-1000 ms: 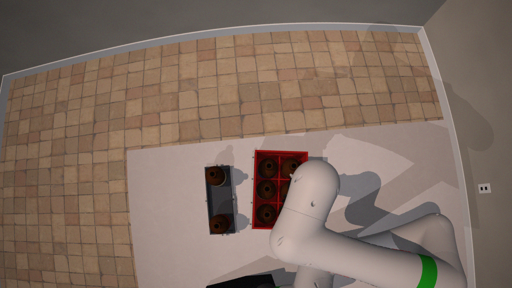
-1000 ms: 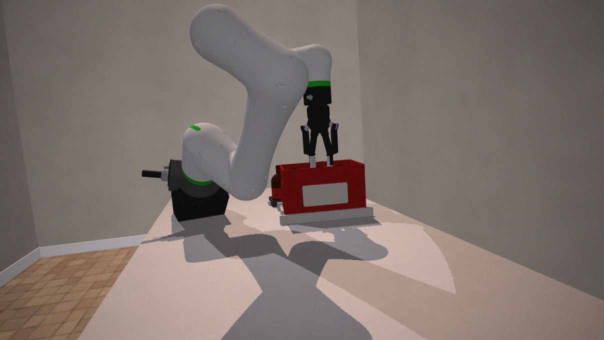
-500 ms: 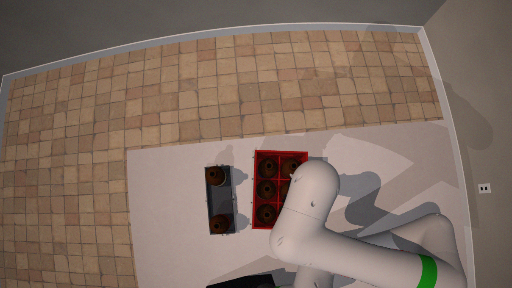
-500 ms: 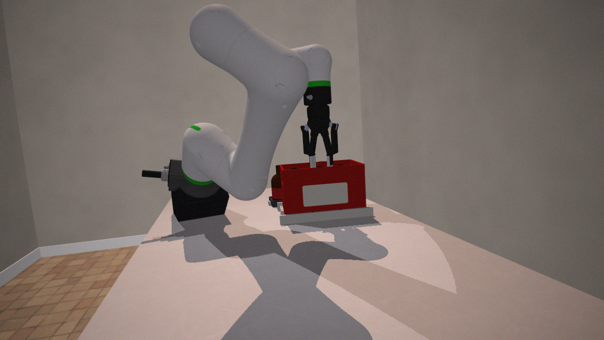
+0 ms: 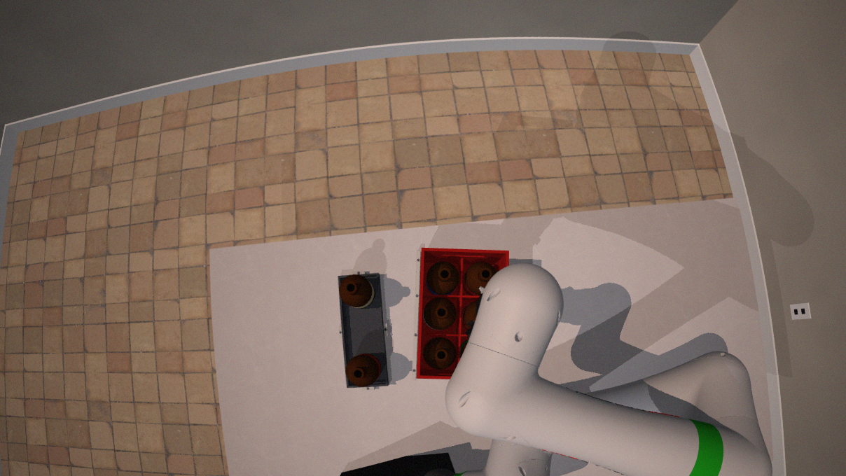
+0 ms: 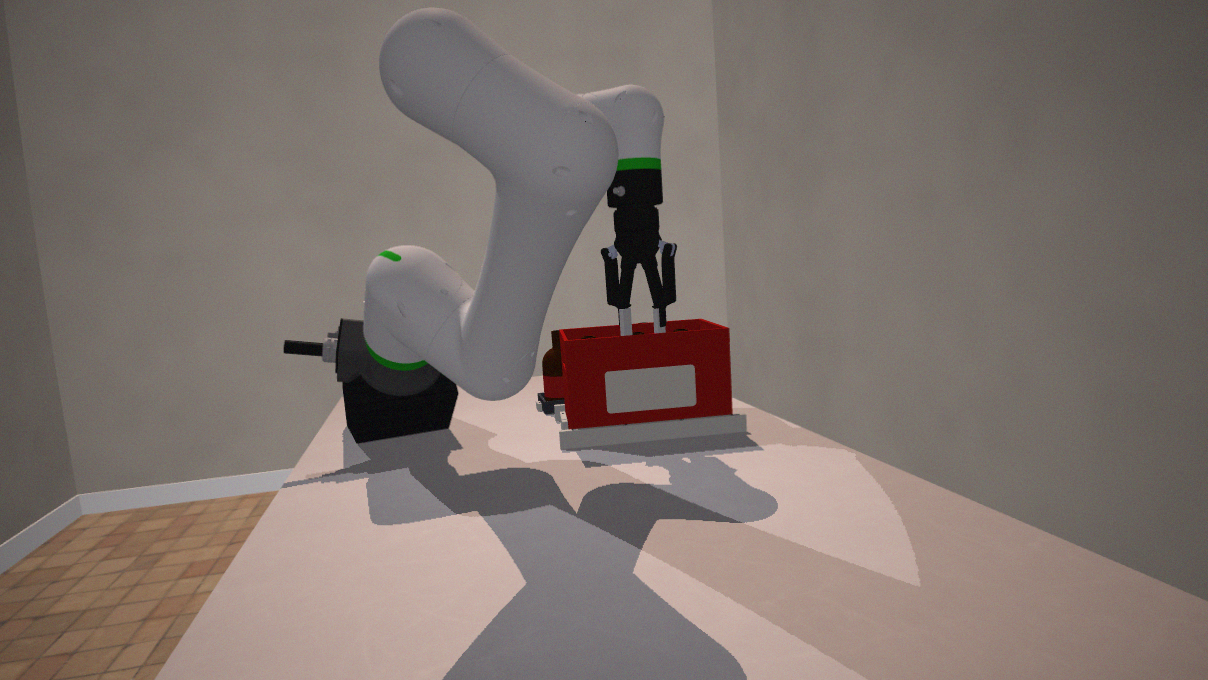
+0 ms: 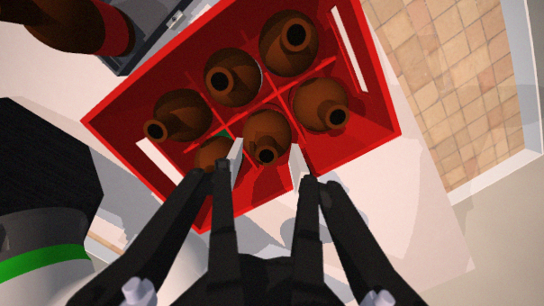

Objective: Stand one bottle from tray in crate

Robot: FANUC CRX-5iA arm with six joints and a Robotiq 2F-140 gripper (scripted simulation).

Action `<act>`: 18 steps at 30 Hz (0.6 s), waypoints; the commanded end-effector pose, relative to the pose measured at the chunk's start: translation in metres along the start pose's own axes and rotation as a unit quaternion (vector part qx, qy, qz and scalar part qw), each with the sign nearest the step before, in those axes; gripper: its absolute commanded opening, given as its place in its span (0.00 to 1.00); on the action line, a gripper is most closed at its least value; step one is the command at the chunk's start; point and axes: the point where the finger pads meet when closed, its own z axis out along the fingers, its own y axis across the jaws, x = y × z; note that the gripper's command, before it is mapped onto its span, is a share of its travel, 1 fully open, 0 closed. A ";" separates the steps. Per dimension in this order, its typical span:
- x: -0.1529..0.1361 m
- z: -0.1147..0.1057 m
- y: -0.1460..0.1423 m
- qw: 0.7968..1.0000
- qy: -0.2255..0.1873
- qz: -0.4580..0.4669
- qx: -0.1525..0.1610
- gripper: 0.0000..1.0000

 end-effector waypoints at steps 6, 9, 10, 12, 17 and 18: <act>0.000 -0.010 0.000 1.000 0.000 0.000 0.000 0.38; 0.000 -0.016 0.000 1.000 0.000 0.000 0.000 0.38; 0.000 -0.018 0.000 1.000 0.000 0.000 0.000 0.38; 0.000 -0.023 0.000 1.000 0.000 0.000 0.000 0.38; 0.000 -0.037 0.000 1.000 0.000 0.000 0.000 0.38; 0.000 -0.039 0.000 1.000 0.000 0.000 0.000 0.38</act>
